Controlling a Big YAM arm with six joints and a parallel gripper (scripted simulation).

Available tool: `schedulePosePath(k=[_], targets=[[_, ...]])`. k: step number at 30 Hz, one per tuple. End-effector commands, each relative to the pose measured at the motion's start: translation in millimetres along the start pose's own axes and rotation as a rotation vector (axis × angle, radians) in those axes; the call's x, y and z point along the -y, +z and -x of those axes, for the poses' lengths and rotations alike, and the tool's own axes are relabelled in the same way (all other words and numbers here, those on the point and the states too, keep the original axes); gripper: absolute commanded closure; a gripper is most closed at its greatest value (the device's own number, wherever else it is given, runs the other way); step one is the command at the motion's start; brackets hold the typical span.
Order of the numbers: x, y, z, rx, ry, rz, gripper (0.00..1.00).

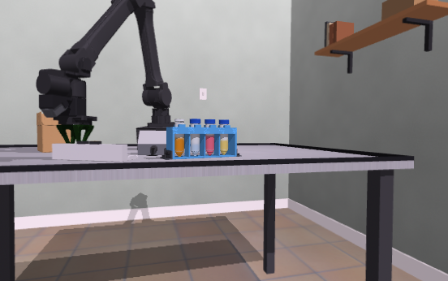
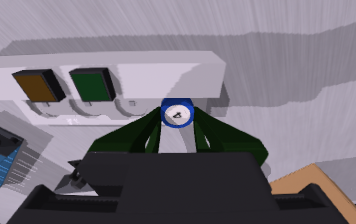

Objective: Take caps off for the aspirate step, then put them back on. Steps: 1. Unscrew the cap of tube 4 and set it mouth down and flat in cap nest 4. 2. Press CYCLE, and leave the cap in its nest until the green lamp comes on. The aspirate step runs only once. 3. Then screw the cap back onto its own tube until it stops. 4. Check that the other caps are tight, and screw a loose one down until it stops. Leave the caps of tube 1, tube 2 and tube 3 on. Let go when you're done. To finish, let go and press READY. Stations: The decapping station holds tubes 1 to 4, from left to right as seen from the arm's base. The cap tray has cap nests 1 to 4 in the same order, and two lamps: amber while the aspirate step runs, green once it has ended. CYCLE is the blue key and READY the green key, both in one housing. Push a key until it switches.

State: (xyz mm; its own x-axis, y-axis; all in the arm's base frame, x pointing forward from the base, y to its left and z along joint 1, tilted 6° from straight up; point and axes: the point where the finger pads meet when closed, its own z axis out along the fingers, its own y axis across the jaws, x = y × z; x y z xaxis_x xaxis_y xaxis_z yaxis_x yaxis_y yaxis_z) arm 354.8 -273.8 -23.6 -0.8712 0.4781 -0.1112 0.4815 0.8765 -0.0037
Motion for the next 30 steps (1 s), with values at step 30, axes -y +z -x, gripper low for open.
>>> schedulePosePath(k=[30], targets=[[10,12,14,0.023,-0.004,-0.002,1.0]])
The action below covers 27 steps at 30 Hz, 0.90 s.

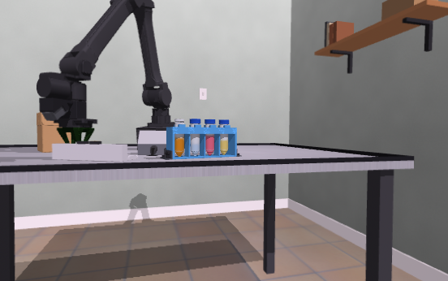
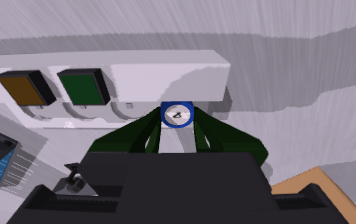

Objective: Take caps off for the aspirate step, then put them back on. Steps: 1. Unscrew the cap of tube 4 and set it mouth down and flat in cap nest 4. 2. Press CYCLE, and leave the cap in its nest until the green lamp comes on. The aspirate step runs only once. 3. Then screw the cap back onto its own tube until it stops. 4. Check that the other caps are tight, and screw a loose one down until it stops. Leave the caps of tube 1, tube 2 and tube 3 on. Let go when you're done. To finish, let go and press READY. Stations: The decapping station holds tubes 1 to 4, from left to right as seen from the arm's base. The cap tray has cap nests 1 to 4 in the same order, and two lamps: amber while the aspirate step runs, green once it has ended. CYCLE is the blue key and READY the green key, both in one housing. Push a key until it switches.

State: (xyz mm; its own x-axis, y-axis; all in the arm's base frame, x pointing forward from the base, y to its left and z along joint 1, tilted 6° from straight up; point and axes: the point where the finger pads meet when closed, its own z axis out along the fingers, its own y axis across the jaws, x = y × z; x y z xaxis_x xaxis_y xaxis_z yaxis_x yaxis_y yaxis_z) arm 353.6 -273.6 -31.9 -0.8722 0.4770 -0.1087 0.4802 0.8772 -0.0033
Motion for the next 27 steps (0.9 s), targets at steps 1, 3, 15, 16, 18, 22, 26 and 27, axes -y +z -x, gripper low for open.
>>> schedulePosePath(k=[1,3,15,16,18,22,26,27], targets=[[9,4,16,0.026,-0.003,-0.002,1.0],[9,4,15,0.024,-0.003,-0.002,1.0],[3,-1,11,0.02,-0.003,-0.002,0.53],[3,-1,11,0.02,-0.003,-0.002,0.53],[3,-1,11,0.02,-0.003,-0.002,0.53],[10,-25,23,0.05,-0.003,-0.007,0.53],[10,-46,23,0.052,-0.003,-0.007,0.53],[10,-51,23,0.052,-0.003,-0.007,0.53]])
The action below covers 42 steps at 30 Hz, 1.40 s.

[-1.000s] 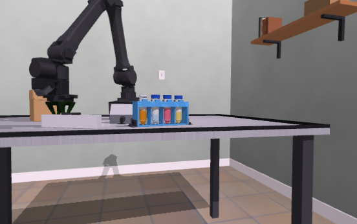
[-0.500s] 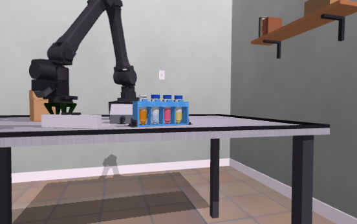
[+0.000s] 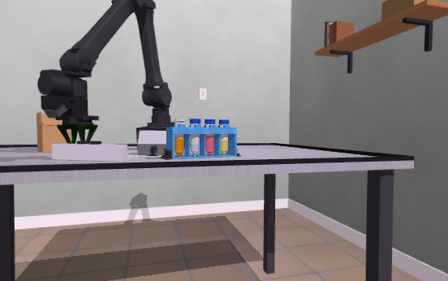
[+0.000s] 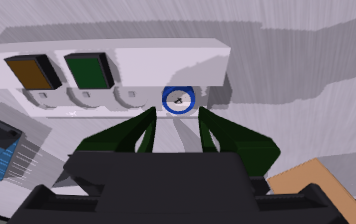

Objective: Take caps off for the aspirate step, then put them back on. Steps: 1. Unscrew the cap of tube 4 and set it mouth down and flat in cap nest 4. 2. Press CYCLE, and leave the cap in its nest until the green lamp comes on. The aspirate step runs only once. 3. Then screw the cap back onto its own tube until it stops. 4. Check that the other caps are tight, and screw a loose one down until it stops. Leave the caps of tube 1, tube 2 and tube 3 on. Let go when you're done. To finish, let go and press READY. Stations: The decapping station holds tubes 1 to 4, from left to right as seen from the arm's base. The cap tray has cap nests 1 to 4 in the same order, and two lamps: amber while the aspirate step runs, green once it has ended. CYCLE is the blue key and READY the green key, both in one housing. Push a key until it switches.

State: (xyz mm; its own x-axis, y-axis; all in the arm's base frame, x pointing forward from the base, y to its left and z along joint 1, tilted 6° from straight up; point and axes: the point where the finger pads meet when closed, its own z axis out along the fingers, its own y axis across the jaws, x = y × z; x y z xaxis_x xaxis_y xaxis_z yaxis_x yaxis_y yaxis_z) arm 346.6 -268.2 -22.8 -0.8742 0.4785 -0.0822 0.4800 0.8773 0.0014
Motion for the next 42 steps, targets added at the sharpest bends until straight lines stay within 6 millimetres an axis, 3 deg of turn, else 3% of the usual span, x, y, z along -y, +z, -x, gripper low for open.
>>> schedulePosePath(k=[1,23,26,27,28,31,35,42], targets=[[11,-48,29,0.079,-0.003,-0.012,0.53],[10,-151,25,0.087,-0.004,-0.013,0.53],[10,-151,25,0.087,-0.004,-0.013,0.53],[4,-134,17,0.054,-0.003,-0.008,0.53],[-8,-130,-2,0.035,-0.109,-0.004,1.0],[-22,-124,-16,0.055,-0.35,-0.015,1.0],[-37,-118,-35,0.054,-0.516,-0.016,1.0],[-66,-107,-74,0.052,-0.516,-0.018,1.0]])
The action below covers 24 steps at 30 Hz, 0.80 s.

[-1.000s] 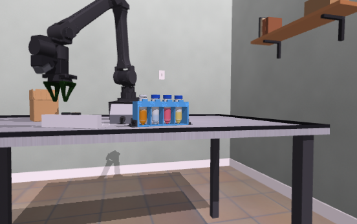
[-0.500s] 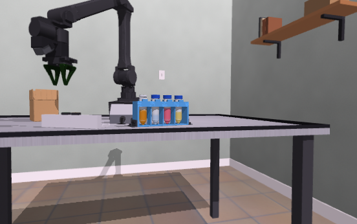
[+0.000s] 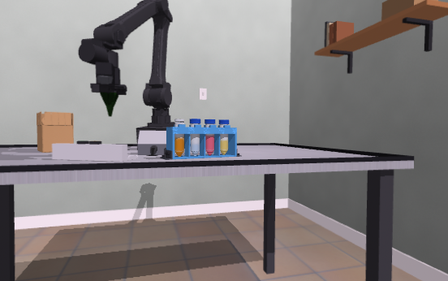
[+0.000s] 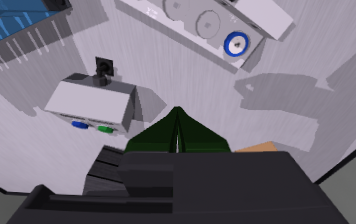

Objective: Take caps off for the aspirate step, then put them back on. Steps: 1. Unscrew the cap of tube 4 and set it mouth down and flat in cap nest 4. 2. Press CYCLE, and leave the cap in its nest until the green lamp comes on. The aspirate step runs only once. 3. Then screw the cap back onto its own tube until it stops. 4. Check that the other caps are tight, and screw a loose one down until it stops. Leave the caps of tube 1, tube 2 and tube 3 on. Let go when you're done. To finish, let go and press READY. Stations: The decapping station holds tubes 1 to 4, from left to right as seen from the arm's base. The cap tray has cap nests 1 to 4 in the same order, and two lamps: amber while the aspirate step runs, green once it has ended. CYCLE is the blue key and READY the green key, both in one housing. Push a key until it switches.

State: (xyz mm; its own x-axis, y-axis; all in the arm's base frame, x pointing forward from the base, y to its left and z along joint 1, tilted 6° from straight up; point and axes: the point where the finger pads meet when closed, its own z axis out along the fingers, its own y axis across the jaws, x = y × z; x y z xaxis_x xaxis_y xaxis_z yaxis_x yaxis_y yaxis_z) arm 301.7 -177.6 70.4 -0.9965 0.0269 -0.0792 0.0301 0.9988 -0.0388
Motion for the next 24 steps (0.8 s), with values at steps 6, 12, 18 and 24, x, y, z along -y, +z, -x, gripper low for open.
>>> schedulePosePath(k=[6,12,18,24], targets=[[-44,2,-13,0.04,-0.021,-0.023,1.0],[-89,13,-34,0.04,-0.021,-0.02,1.0],[-119,20,-48,0.041,-0.021,-0.017,1.0],[-164,30,-69,0.04,-0.021,-0.012,1.0]])
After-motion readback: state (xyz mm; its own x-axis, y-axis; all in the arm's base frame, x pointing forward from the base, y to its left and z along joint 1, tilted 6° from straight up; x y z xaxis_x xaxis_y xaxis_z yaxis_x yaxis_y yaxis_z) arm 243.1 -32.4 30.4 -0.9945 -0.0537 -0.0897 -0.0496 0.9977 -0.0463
